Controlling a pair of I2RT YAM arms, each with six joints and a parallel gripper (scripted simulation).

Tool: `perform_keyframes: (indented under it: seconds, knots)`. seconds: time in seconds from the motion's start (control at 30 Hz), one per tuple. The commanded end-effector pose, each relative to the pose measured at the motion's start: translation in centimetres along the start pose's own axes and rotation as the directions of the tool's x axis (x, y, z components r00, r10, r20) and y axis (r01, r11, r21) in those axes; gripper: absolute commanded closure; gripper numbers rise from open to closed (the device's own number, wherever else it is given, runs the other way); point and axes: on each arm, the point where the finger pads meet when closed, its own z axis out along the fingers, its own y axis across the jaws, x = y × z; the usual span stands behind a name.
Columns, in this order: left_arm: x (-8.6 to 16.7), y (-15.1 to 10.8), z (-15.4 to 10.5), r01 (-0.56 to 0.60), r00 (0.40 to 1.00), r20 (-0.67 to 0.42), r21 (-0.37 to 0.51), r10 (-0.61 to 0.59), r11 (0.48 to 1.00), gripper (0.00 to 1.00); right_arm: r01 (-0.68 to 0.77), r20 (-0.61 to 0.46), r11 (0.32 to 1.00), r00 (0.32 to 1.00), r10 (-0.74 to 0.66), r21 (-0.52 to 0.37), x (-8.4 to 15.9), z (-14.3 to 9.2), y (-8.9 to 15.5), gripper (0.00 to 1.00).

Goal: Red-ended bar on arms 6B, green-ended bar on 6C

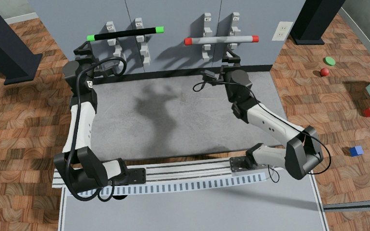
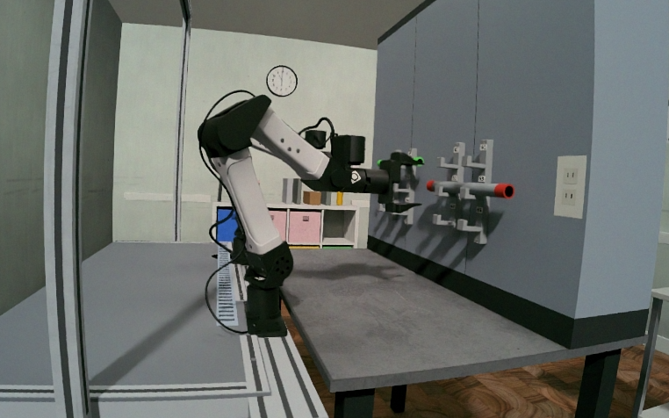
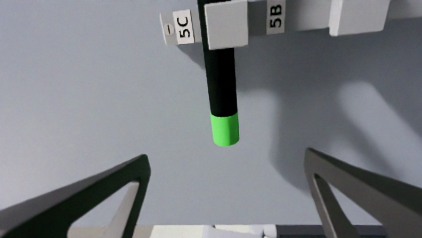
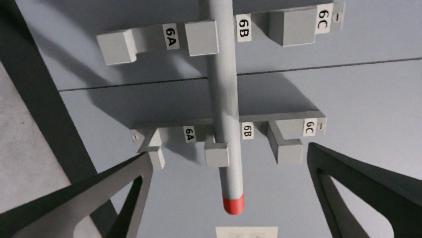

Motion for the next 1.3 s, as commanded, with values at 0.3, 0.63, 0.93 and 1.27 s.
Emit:
perform_keyframes:
  seconds: [0.3, 0.63, 0.93, 1.27]
  knots:
    - [-0.2, 0.7, 0.5, 0.007, 1.000, 0.010, -0.010, -0.007, 1.000, 0.00, -0.007, -0.007, 1.000, 1.000, 0.007, 0.001, 0.2, -0.1, 0.0, 0.00]
    - [-0.3, 0.9, 0.5, 0.007, 1.000, 0.010, -0.010, -0.007, 1.000, 0.00, -0.007, -0.007, 1.000, 1.000, 0.007, 0.001, 0.2, -0.1, 0.0, 0.00]
    - [-0.3, 0.9, 1.5, 0.007, 1.000, 0.010, -0.010, -0.007, 1.000, 0.00, -0.007, -0.007, 1.000, 1.000, 0.007, 0.001, 0.2, -0.1, 0.0, 0.00]
    - [-0.4, 0.8, 2.5, 0.007, 1.000, 0.010, -0.010, -0.007, 1.000, 0.00, -0.007, -0.007, 1.000, 1.000, 0.007, 0.001, 0.2, -0.1, 0.0, 0.00]
